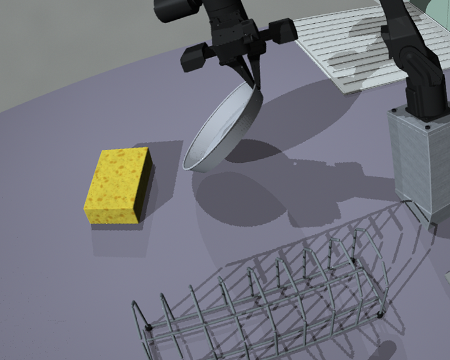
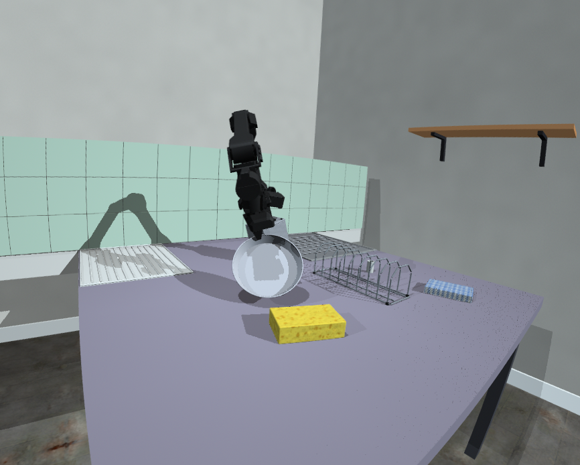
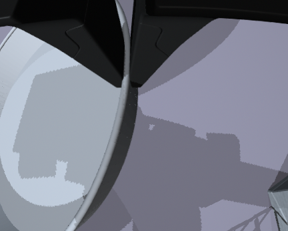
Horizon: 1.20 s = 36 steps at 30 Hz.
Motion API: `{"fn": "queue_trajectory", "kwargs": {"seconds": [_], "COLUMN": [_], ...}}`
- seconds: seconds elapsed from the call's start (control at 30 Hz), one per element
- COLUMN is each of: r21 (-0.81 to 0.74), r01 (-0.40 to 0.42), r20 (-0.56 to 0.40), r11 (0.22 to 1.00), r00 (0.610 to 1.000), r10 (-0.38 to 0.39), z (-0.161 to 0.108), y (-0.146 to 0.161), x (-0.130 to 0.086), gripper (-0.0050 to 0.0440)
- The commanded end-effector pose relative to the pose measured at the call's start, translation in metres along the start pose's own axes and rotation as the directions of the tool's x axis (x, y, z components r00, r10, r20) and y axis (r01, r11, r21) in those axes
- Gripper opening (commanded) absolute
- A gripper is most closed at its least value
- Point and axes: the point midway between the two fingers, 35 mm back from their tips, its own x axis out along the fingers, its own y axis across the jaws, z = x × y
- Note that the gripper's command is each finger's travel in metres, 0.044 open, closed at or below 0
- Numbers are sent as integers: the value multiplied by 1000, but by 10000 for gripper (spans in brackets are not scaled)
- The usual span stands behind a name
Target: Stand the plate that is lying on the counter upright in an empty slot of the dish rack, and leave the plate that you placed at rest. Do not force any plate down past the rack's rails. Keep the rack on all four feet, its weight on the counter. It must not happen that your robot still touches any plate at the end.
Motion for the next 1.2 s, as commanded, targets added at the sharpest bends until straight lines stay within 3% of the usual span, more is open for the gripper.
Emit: {"fn": "queue_trajectory", "kwargs": {"seconds": [0.0,0.3,0.67,0.73,0.77,1.17], "r21": [18,33,169,169,246,375], "r01": [18,19,18,18,11,-1], "r20": [12,24,131,131,74,174], "r11": [1000,999,985,985,969,927], "r00": [1000,1000,991,991,997,982], "r10": [-18,-19,-40,-40,-31,-70], "z": [0,0,1,1,-22,-19], "y": [-1,-1,5,5,10,15], "x": [-7,-9,-23,-23,-22,-38], "gripper": [0,0,0,0,0,0]}}
